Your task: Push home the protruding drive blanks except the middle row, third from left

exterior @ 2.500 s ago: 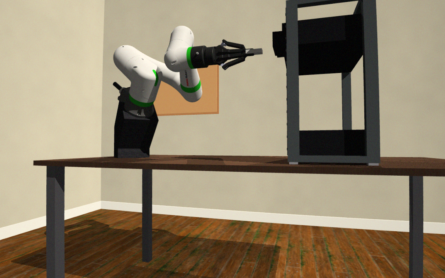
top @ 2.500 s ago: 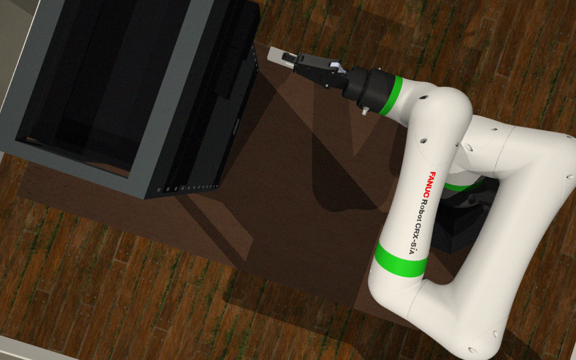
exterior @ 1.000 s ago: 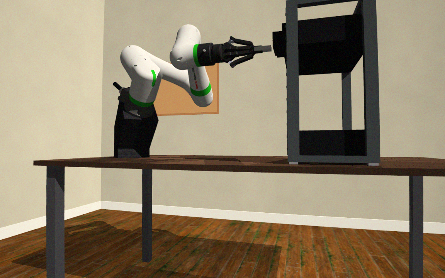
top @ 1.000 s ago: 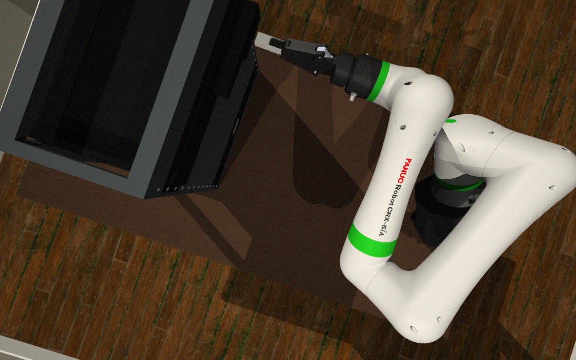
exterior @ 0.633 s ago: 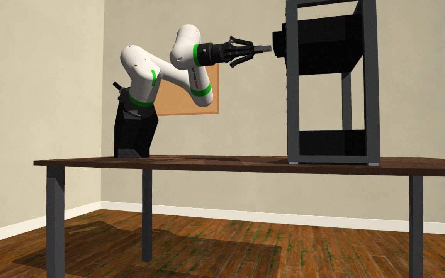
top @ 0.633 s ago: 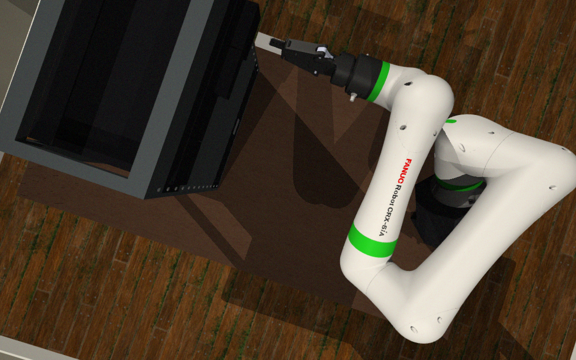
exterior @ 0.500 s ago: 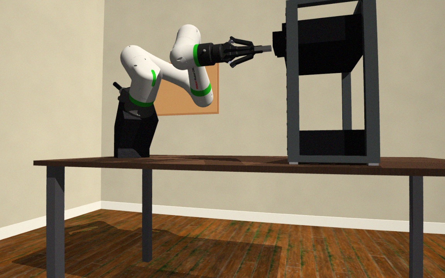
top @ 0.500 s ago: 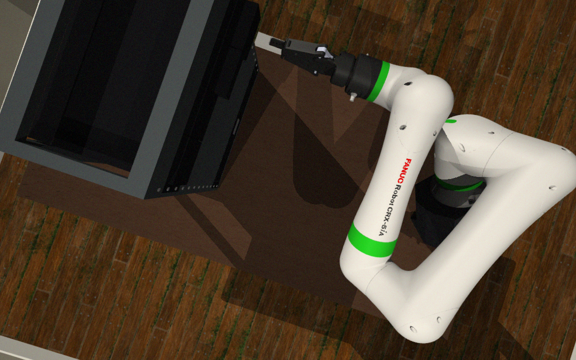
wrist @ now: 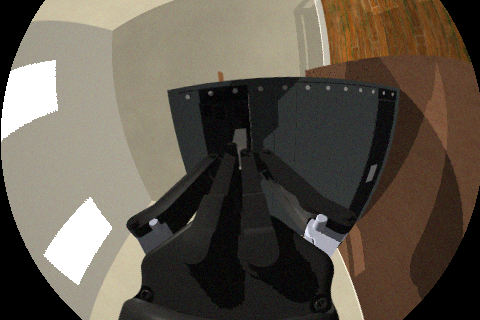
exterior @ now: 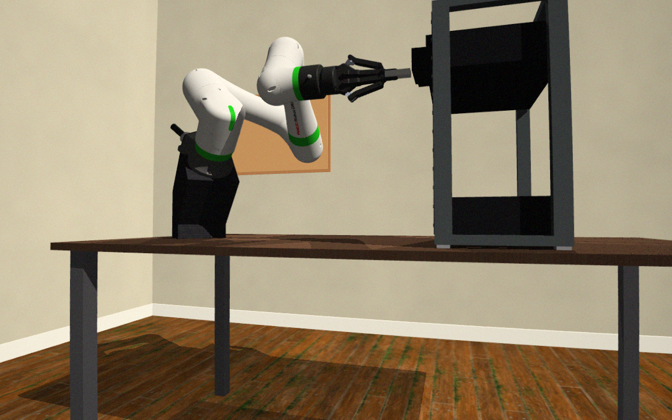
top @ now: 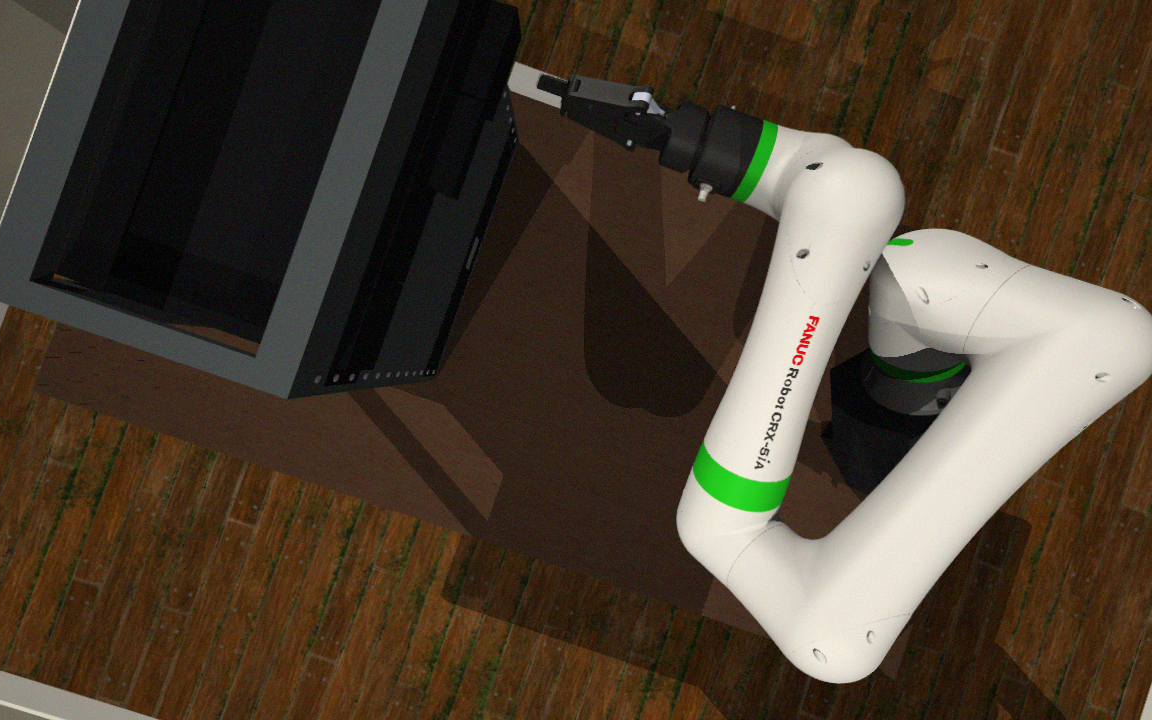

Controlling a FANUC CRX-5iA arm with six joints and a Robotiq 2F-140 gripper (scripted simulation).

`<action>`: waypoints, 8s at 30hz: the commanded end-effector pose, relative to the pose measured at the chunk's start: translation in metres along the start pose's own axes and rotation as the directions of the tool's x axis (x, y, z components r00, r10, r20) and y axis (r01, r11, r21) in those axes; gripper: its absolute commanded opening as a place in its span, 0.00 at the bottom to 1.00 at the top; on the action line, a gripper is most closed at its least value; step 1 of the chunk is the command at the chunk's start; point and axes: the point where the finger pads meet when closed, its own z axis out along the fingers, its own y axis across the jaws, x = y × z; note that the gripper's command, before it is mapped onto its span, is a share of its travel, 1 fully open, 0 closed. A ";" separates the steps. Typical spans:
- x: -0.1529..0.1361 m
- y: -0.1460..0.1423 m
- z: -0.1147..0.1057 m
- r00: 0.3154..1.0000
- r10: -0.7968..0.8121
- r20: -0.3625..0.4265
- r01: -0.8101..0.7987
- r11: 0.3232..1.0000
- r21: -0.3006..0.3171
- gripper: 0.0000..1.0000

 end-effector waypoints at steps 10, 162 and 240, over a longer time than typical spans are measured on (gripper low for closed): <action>0.000 0.000 0.000 1.000 0.000 0.000 0.000 1.000 0.000 0.00; -0.001 -0.001 0.045 1.000 0.000 0.000 0.000 1.000 0.000 0.00; -0.001 -0.030 -0.035 1.000 0.000 0.000 0.000 1.000 0.000 0.00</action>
